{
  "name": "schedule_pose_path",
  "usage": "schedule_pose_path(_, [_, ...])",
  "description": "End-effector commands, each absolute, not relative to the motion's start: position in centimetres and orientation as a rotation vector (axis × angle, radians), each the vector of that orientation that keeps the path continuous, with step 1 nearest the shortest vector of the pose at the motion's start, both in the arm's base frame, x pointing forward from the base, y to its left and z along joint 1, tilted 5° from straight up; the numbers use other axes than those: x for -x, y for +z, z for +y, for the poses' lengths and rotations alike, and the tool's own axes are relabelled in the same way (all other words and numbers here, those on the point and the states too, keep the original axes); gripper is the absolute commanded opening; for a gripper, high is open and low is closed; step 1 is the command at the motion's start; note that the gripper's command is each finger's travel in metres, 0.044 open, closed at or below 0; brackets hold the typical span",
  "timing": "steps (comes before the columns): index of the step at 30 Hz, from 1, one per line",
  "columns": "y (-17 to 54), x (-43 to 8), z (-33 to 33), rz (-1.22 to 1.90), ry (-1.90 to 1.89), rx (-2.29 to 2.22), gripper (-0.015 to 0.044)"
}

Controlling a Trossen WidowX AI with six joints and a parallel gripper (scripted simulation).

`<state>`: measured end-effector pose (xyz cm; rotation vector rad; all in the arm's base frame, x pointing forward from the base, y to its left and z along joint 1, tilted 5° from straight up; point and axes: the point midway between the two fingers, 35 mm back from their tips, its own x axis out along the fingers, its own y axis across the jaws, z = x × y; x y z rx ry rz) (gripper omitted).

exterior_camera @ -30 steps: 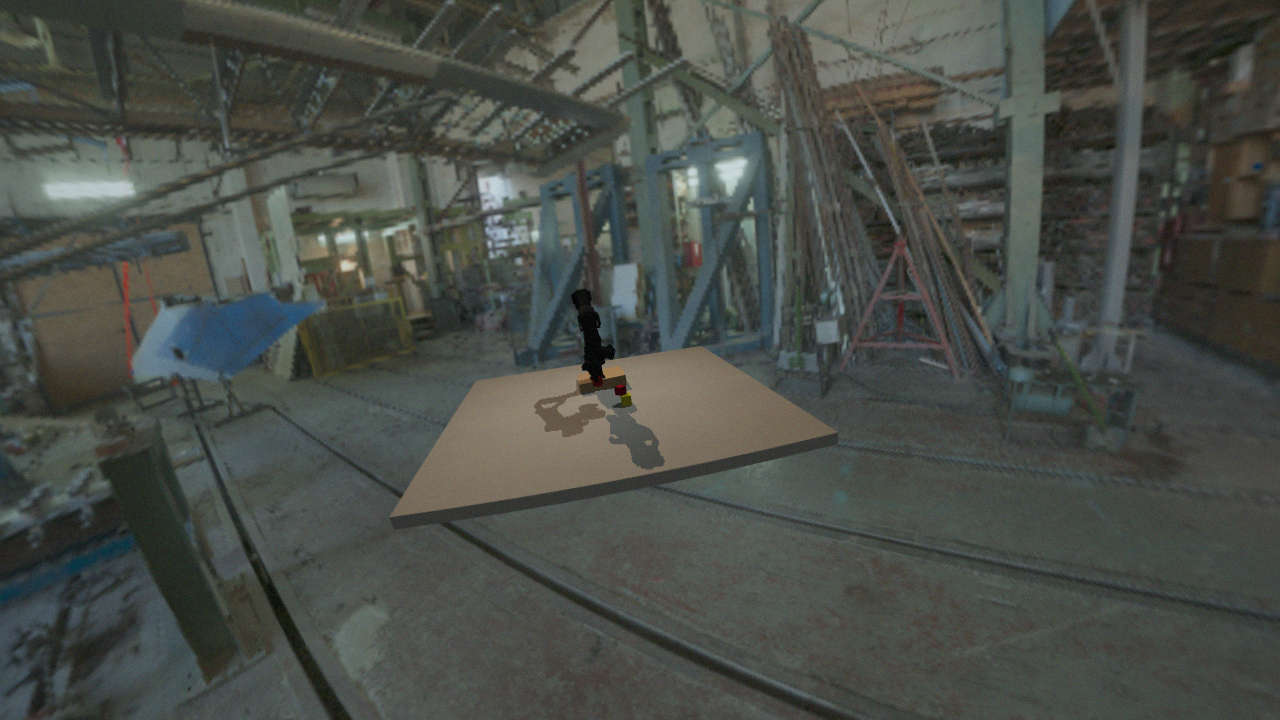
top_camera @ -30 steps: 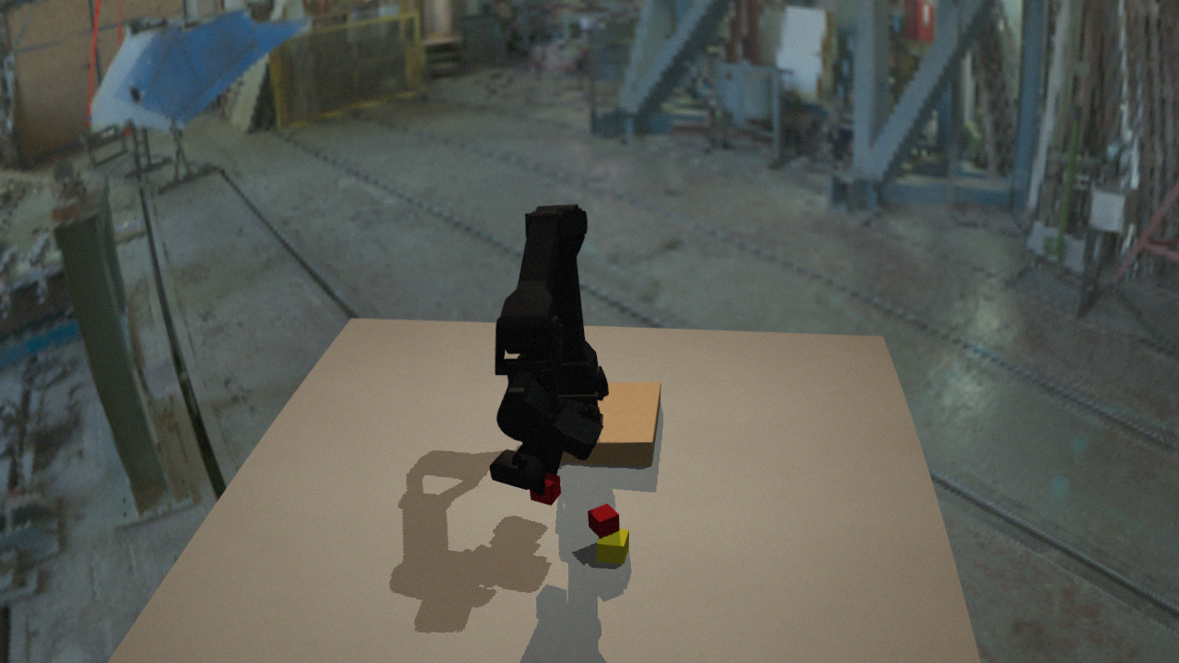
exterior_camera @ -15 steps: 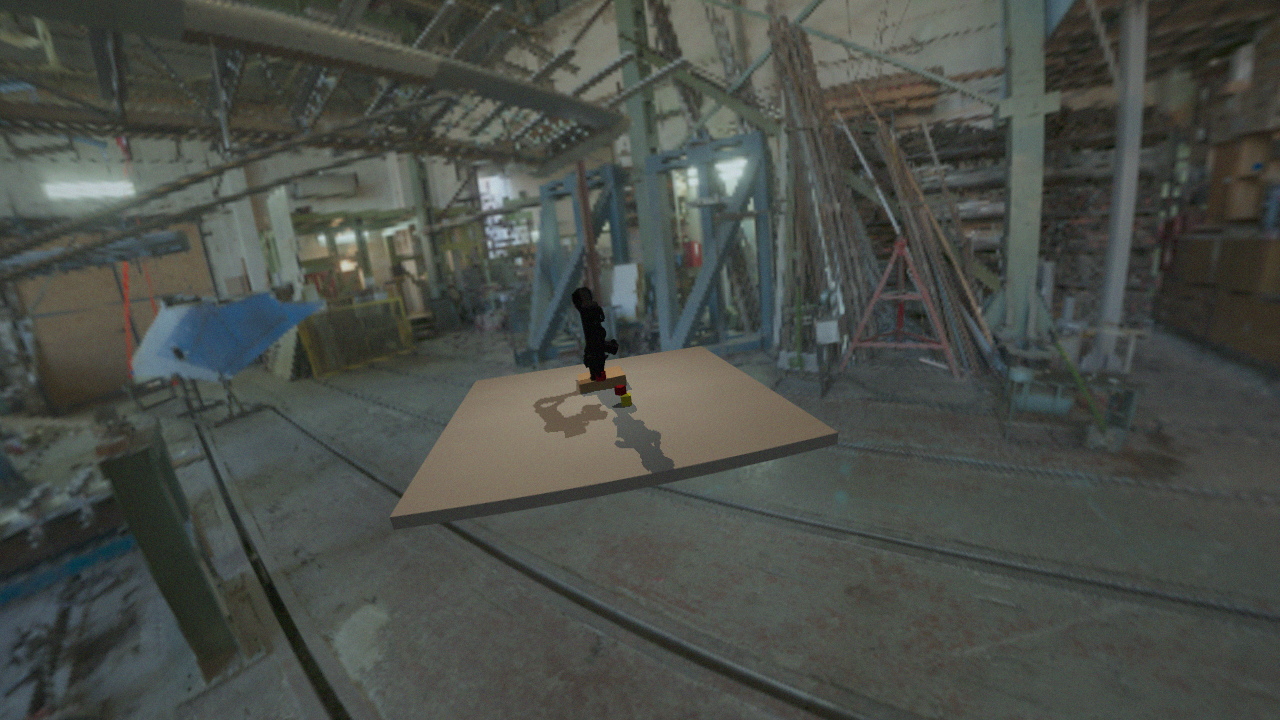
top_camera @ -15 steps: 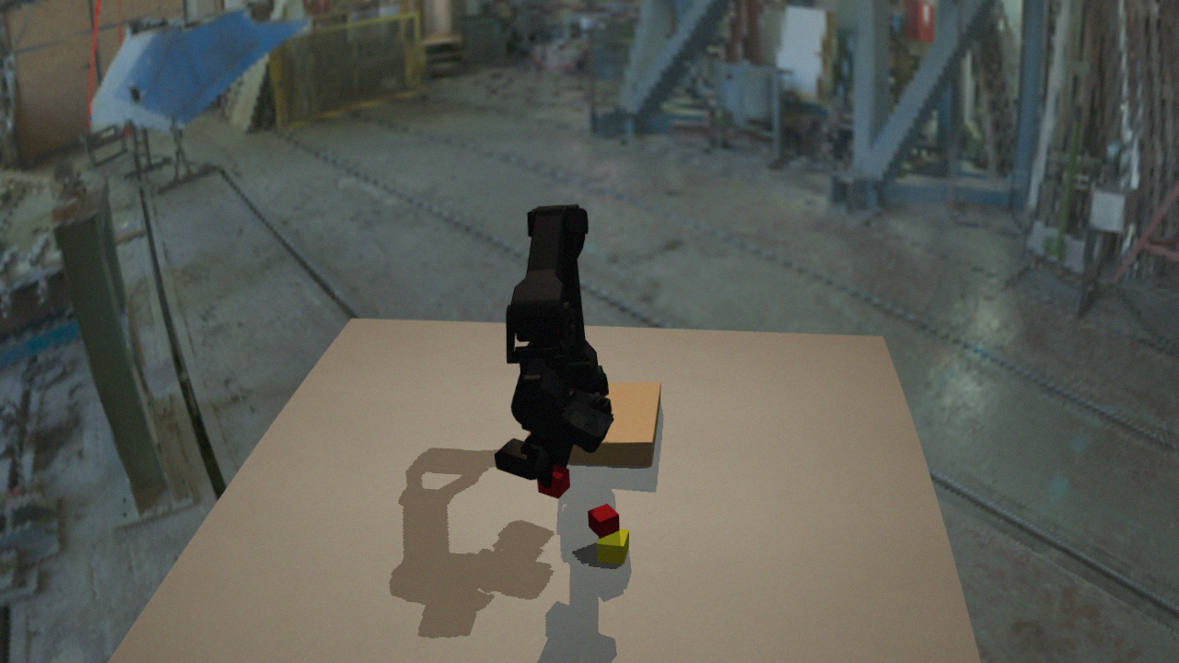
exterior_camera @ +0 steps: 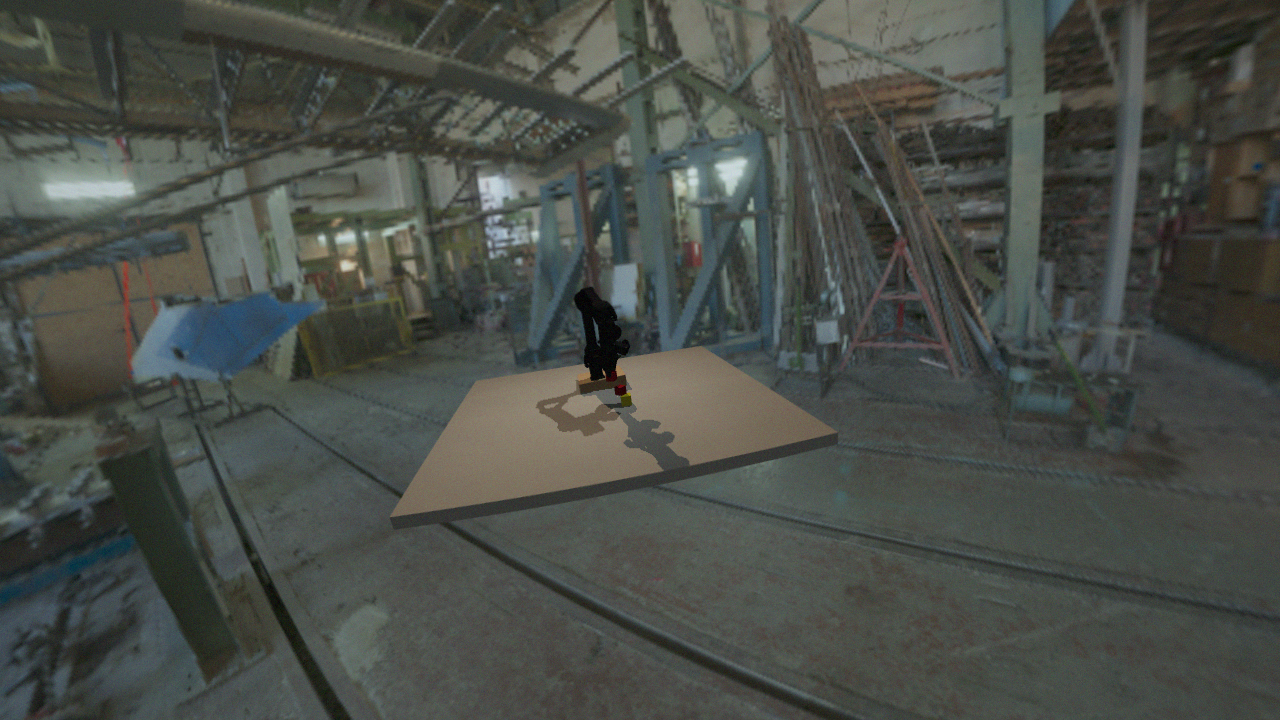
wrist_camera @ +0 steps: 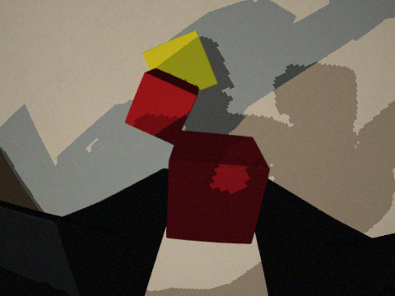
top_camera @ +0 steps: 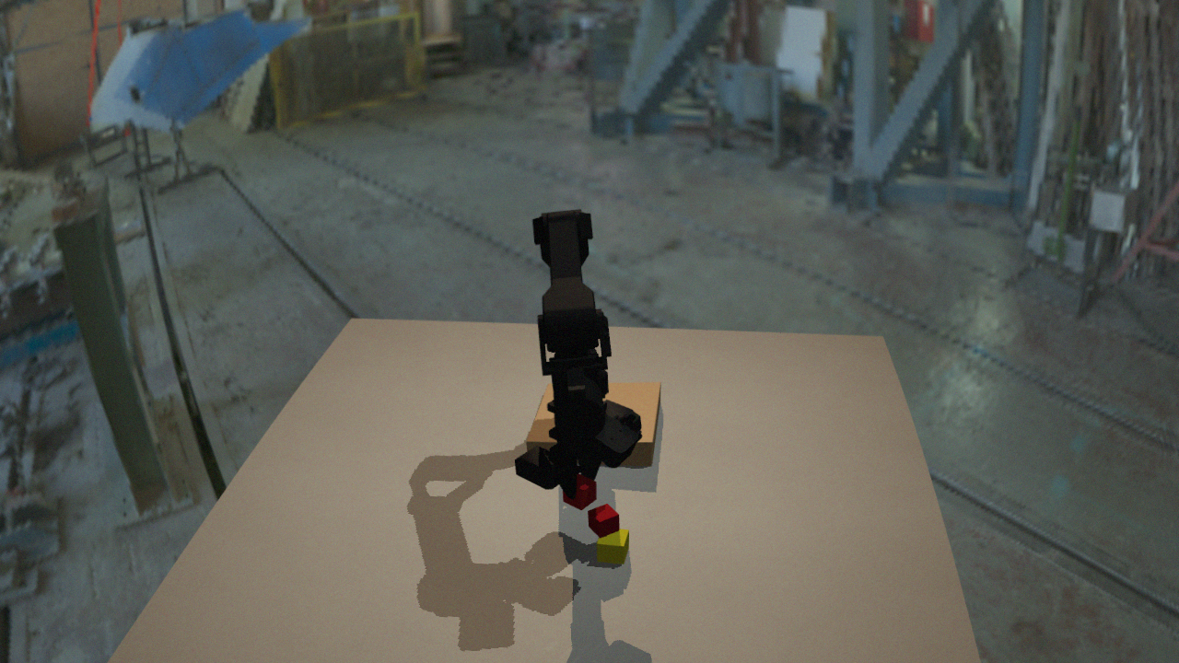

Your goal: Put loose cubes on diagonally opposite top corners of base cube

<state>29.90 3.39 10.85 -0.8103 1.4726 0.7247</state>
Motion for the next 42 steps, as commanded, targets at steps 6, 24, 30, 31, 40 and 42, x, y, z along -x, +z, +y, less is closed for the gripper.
schedule_pose_path(6, [10.5, -30.9, 5.6, 1.5, 0.63, 0.715, 0.0105])
schedule_pose_path(24, [9.9, -31.9, 9.2, 1.55, 0.468, 0.53, 0.0105])
schedule_pose_path(30, [8.3, -31.8, 9.1, 1.55, 0.466, 0.529, 0.0105])
schedule_pose_path(31, [8.0, -31.8, 9.1, 1.55, 0.466, 0.528, 0.0105])
schedule_pose_path(40, [6.9, -31.7, 9.0, 1.551, 0.465, 0.528, 0.0105])
schedule_pose_path(42, [6.9, -31.7, 9.0, 1.551, 0.465, 0.528, 0.0105])
